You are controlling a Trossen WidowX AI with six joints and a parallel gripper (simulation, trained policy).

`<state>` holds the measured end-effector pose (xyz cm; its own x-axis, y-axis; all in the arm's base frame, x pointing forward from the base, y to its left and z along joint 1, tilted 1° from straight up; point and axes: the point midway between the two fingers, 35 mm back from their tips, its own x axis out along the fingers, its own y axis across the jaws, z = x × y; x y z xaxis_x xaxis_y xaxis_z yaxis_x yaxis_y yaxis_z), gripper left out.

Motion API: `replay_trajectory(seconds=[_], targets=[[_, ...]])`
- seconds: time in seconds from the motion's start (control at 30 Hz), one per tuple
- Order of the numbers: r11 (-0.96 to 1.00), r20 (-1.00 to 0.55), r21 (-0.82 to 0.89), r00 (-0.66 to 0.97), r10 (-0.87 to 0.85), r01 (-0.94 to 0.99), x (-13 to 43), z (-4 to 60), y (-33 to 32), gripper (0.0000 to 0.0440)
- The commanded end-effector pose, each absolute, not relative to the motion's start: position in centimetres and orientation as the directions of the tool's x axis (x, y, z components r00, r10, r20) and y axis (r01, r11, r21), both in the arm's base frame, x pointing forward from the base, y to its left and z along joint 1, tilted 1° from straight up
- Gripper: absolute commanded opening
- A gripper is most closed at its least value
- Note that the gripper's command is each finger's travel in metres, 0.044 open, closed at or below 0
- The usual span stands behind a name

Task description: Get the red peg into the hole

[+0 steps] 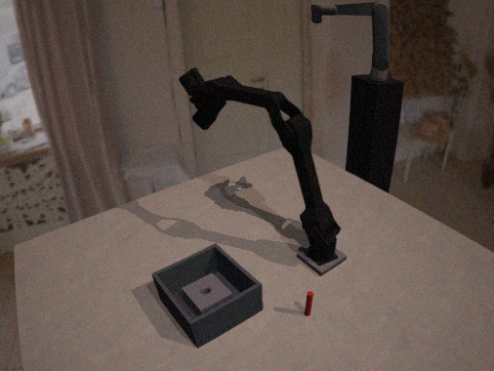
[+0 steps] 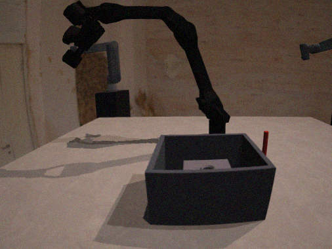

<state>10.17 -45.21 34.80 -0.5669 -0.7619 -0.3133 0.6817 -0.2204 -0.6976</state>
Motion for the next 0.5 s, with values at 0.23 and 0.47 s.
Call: replay_trajectory(seconds=[0.23,0.47], targets=[[-0.012,-0.420,-0.676,-0.398,-0.816,0.737,16.3,32.2,-41.0,0.0440],[0.183,-0.532,-0.590,-0.208,-0.821,0.787,22.6,29.3,-34.3,0.0440]])
